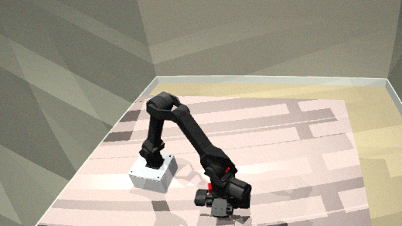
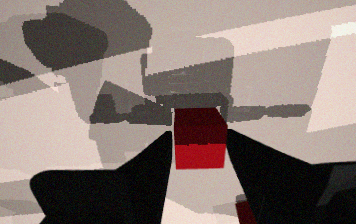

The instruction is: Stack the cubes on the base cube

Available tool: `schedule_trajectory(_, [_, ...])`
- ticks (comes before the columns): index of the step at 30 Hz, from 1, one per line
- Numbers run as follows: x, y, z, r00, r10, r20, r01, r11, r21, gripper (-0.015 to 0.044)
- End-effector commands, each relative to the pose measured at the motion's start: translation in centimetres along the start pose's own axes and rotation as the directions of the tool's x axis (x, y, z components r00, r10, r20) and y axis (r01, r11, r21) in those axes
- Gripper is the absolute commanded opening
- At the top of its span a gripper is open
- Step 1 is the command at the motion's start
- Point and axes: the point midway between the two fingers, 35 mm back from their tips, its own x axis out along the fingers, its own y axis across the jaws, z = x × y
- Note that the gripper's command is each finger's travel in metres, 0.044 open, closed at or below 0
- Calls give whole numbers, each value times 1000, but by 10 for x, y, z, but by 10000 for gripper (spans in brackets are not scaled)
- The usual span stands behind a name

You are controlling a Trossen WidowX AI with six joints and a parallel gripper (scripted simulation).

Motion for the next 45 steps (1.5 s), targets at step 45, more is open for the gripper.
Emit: schedule_trajectory(45, [-107, 2, -11, 1000, 3, -3, -3, 997, -80, 105])
